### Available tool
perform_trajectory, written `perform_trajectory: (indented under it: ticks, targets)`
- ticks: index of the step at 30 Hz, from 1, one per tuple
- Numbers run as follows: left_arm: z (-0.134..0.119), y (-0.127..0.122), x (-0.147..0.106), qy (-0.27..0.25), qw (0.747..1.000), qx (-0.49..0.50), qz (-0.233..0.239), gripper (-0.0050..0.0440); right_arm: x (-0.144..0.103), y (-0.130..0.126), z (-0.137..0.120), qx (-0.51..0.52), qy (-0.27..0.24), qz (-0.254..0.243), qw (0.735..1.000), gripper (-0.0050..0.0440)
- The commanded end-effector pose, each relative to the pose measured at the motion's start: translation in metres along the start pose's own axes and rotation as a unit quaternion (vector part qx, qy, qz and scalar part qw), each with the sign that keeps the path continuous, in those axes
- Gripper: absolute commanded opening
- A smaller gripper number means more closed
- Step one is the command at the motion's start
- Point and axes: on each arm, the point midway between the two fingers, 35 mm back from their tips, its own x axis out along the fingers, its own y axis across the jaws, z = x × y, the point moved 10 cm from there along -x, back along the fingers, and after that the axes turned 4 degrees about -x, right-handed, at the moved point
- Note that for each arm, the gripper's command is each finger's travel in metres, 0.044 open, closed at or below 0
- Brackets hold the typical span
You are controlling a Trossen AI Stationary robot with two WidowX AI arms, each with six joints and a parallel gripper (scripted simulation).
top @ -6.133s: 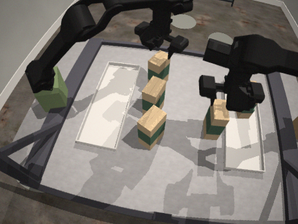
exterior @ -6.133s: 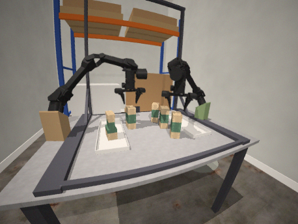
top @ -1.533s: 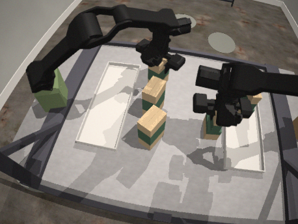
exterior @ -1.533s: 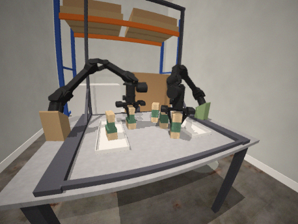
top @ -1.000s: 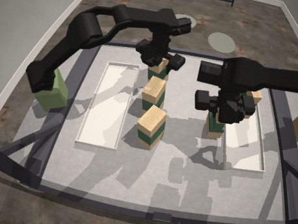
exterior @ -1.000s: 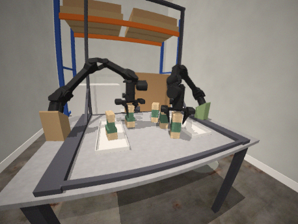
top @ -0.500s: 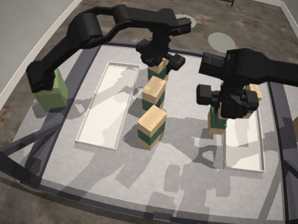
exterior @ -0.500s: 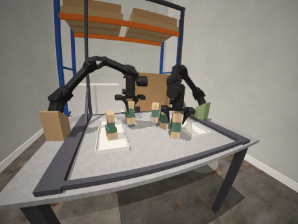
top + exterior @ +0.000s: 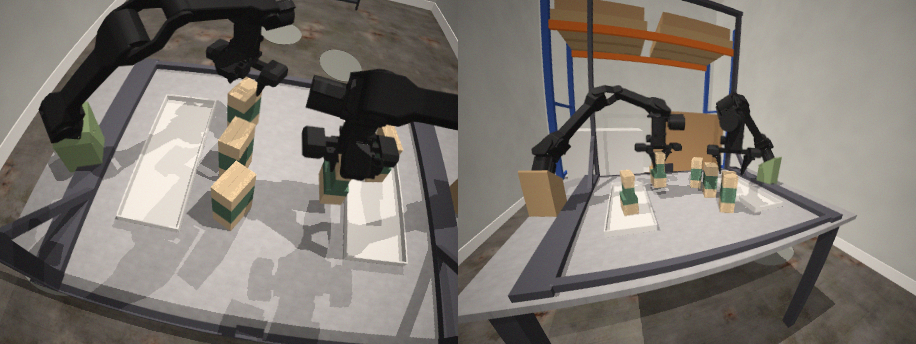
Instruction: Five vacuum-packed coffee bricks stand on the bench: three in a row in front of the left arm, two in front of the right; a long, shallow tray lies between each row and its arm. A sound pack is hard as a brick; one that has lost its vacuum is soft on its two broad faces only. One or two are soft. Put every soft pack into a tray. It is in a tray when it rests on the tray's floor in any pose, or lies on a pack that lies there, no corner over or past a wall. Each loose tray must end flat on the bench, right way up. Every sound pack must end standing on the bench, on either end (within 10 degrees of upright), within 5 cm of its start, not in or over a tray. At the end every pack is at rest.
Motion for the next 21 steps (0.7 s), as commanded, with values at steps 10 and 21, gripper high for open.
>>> perform_trajectory:
  ticks: [10,21]
  targets:
    - [0.006,-0.001,-0.024,0.013,1.0,0.013,0.003,0.0375,-0.011,-0.001,0.005,-0.009,0.004,-0.014,1.0,0.0118]
    - [0.038,-0.087,-0.023,0.013,1.0,0.012,0.001,0.0375,-0.009,0.038,0.009,-0.009,0.004,-0.013,1.0,0.0118]
